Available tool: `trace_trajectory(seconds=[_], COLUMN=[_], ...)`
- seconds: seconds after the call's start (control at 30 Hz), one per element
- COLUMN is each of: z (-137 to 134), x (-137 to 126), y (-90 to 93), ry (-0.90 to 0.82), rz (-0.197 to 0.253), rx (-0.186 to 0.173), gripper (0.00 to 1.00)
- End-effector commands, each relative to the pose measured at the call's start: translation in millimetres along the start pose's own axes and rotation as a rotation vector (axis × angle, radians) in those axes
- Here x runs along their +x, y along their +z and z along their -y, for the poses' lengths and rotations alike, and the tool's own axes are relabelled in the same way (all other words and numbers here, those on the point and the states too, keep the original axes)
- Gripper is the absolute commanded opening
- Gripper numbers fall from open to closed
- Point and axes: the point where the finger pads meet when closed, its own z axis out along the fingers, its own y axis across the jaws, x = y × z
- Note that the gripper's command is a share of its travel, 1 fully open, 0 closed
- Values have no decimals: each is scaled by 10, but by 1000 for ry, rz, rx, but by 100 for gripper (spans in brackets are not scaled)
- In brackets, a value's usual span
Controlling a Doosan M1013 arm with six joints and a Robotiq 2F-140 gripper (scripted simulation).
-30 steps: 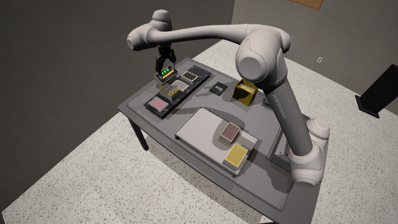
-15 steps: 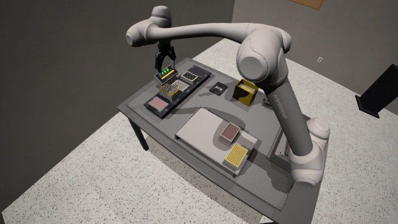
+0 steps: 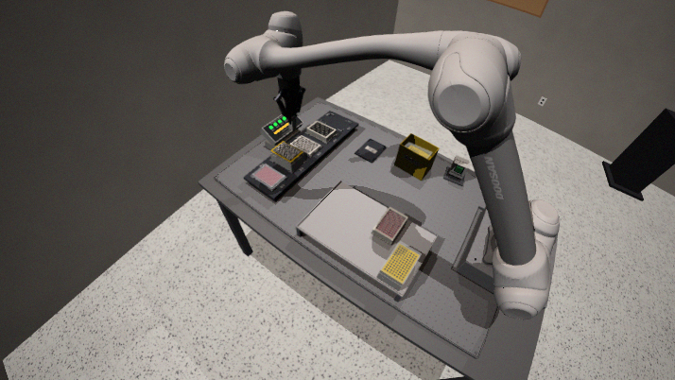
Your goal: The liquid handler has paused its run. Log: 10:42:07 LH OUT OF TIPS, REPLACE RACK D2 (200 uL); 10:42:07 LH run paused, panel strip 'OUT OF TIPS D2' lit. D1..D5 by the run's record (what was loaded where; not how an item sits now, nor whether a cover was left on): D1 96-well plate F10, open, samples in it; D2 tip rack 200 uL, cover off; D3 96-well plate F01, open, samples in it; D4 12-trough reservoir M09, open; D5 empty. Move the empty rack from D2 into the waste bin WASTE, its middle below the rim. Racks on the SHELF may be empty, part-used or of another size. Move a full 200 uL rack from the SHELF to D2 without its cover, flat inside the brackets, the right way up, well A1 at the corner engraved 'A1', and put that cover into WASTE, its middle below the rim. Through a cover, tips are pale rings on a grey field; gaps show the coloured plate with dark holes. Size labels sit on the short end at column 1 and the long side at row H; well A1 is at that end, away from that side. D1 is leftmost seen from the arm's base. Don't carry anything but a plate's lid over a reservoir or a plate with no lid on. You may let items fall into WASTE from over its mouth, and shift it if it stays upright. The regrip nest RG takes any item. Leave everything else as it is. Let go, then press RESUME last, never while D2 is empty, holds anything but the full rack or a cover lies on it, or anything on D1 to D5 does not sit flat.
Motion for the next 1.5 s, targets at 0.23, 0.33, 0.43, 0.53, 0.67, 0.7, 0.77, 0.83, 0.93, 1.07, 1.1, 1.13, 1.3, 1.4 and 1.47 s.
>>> trace_trajectory(seconds=[0.23, 0.33, 0.43, 0.53, 0.67, 0.7, 0.77, 0.83, 0.93, 1.07, 1.1, 1.13, 1.3, 1.4, 1.47], z=[-59, -59, -59, -59, -59, -59, -59, -59, -79, -107, -117, -126, -174, -203, -216], x=[-310, -310, -310, -310, -310, -310, -310, -310, -408, -556, -605, -654, -899, -1046, -1115], y=[3, 3, 3, 3, 3, 3, 3, 3, 5, 8, 9, 11, 16, 19, 21], ry=[200, 260, 280, 340, 420, 440, 480, 517, 557, 617, 637, 657, 757, 817, 857], rz=[-1, -1, -1, -1, -1, -1, -1, -1, -1, -1, -1, -1, 0, 0, 0], rx=[1, 1, 1, 1, 1, 1, 1, 1, 1, 1, 1, 1, 1, 1, 1], gripper=[0, 0, 0, 0, 0, 0, 0, 0, 0, 0, 0, 0, 0, 0, 0])
